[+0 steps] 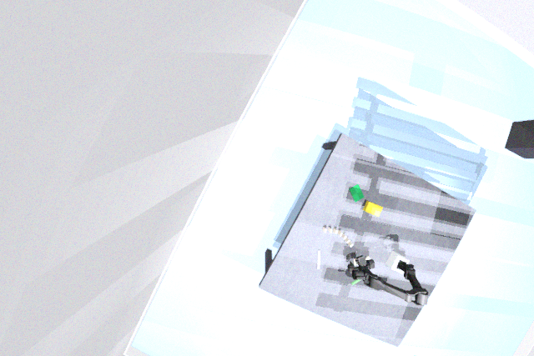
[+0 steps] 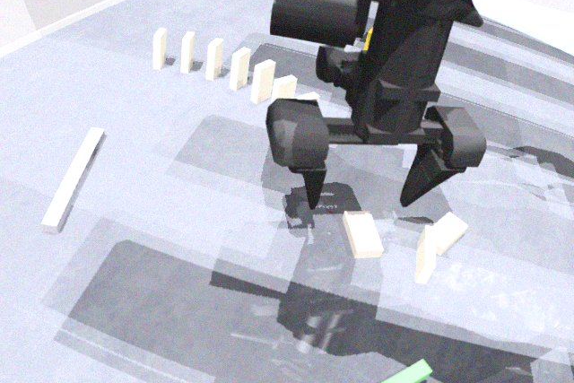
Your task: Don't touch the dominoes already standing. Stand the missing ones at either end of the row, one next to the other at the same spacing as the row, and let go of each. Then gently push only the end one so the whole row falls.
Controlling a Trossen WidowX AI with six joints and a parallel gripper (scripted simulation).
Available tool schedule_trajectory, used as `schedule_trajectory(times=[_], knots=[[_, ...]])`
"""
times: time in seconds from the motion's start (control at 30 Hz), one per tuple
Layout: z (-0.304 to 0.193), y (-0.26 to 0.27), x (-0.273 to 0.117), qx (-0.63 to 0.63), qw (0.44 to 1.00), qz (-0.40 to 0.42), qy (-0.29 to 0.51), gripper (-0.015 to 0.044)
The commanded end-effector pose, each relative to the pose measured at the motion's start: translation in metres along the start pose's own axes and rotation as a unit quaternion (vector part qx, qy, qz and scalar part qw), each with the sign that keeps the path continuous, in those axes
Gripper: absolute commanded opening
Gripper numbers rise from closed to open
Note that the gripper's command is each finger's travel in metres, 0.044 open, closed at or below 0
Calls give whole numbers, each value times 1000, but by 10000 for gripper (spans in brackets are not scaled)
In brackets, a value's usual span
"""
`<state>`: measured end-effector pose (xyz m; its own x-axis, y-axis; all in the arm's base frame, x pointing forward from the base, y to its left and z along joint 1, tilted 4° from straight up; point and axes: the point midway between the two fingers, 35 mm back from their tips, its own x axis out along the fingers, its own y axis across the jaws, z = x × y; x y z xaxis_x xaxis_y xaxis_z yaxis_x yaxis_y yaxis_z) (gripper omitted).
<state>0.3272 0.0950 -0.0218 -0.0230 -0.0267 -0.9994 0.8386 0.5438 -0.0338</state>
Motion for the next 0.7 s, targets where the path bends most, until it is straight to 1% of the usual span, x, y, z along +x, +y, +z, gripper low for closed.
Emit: schedule_trajectory(times=[0.0, 0.33, 0.53, 0.67], knots=[[-3, -3, 8, 3, 1000, -2, -2, 440], [-3, -4, 22, 3, 1000, -2, -2, 440], [-3, -4, 23, 3, 1000, -2, -2, 440], [-3, -4, 23, 3, 1000, -2, -2, 335]])
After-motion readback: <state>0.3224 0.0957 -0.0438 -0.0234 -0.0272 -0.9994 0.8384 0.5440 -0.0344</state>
